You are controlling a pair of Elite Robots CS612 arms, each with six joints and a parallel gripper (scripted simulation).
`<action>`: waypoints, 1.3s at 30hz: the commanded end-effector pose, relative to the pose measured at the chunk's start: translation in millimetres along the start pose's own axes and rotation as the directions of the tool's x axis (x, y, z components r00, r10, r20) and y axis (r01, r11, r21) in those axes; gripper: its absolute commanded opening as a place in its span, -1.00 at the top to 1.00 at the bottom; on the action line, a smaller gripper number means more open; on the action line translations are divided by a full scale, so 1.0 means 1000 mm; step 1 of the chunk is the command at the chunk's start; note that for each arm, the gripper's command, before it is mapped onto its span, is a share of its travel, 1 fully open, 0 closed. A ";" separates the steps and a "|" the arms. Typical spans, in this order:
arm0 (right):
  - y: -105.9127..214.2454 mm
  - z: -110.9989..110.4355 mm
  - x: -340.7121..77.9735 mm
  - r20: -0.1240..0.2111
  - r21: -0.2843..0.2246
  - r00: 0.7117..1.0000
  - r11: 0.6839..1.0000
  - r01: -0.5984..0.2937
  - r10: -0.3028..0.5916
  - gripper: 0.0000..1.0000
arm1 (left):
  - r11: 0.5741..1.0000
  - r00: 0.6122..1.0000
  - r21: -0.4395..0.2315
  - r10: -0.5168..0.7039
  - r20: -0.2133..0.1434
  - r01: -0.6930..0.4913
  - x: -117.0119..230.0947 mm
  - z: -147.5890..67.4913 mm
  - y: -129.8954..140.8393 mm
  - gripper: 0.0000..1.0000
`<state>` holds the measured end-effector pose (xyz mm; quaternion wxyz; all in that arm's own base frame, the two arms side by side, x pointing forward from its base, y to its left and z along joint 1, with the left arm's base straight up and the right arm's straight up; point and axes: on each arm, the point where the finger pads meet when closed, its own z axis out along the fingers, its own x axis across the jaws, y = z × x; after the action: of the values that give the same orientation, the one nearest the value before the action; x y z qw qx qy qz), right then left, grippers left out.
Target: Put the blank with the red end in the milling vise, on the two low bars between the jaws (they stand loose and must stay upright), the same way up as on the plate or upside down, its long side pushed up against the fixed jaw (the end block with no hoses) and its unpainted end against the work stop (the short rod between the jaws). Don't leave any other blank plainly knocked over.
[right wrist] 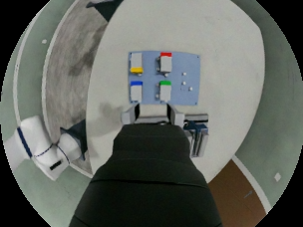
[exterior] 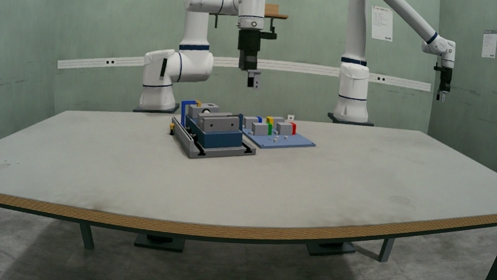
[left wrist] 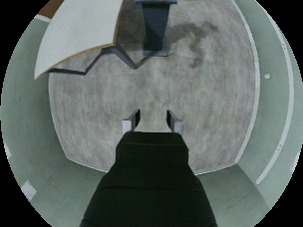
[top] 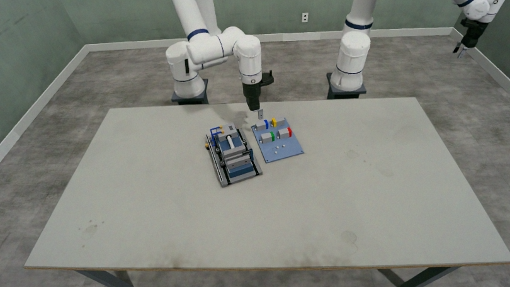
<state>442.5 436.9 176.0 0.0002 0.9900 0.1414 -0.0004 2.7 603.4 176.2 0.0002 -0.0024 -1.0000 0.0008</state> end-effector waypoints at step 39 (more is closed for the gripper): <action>0.009 0.015 0.000 -0.003 0.001 1.000 1.000 0.000 0.000 -1.00 | 1.000 1.000 -0.002 0.000 0.000 0.000 0.000 -0.001 0.001 -1.00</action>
<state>444.4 427.9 160.0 0.0000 0.9900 0.1414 0.0000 2.7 603.4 176.2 0.0002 -0.0024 -1.0000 0.0008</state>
